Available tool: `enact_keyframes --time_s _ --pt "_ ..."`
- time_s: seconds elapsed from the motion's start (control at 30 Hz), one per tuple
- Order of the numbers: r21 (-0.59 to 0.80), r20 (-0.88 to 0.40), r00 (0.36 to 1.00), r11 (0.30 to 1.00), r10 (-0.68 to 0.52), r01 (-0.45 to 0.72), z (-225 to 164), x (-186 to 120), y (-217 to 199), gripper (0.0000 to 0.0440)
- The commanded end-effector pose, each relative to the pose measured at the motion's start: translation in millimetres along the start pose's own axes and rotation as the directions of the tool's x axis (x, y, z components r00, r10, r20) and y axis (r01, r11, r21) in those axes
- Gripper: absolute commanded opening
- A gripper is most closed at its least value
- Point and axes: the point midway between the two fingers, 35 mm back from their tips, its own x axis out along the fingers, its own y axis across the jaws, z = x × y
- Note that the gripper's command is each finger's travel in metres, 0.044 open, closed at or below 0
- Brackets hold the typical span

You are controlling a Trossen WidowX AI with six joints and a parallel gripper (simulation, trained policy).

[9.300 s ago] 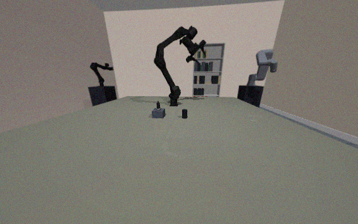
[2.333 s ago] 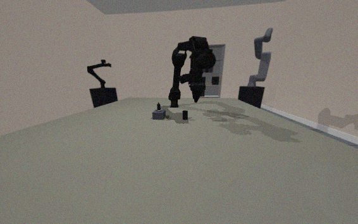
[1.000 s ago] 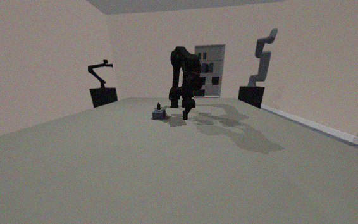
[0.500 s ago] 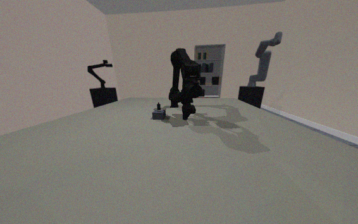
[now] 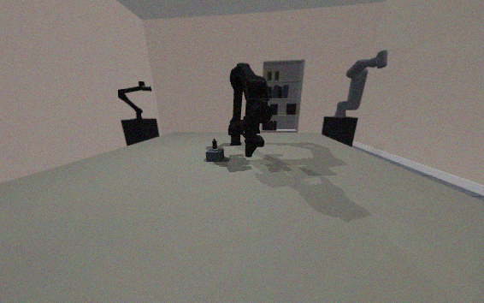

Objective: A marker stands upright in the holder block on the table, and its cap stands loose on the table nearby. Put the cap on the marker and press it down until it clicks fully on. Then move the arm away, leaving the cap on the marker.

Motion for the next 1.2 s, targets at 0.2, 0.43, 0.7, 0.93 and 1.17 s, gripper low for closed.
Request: enact_keyframes --time_s 0.2,0.43,0.7,0.93,1.17 --pt "0.021 -0.003 0.996 0.996 0.088 -0.088 17 -41 4 0.0078" --pt "0.057 -0.019 0.994 0.993 0.104 -0.103 40 -60 -1 0.0074" --pt "0.102 -0.038 0.994 0.99 0.099 -0.094 68 -74 -15 0.0062" --pt "0.152 -0.048 0.995 0.985 0.088 -0.08 95 -79 -29 0.0048" --pt "0.208 -0.057 0.995 0.976 0.083 -0.069 123 -82 -44 0.0032"
